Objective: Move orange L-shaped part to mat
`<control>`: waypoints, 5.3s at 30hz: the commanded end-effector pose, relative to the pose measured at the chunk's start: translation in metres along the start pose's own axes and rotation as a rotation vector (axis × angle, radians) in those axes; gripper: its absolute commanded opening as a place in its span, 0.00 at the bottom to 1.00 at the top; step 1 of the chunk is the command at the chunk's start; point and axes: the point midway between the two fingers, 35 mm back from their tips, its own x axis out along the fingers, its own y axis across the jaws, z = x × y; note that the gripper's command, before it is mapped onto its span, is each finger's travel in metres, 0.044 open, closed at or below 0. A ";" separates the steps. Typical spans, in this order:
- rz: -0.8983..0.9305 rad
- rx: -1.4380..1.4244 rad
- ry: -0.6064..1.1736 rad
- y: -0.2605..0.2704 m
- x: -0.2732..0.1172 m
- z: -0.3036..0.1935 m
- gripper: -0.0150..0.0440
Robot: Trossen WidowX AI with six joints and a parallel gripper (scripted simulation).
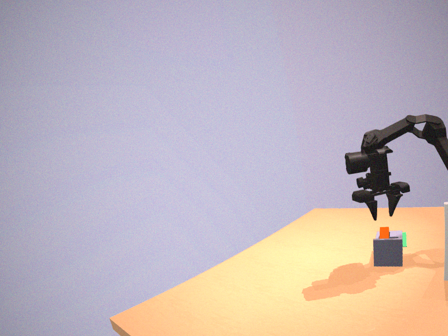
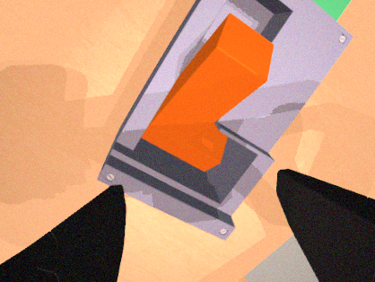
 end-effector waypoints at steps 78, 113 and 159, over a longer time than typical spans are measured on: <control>0.004 0.639 -0.007 -0.020 0.073 0.032 0.25; -0.001 0.629 -0.008 -0.020 0.025 0.030 0.25; -0.003 0.628 -0.010 -0.068 -0.012 0.086 0.25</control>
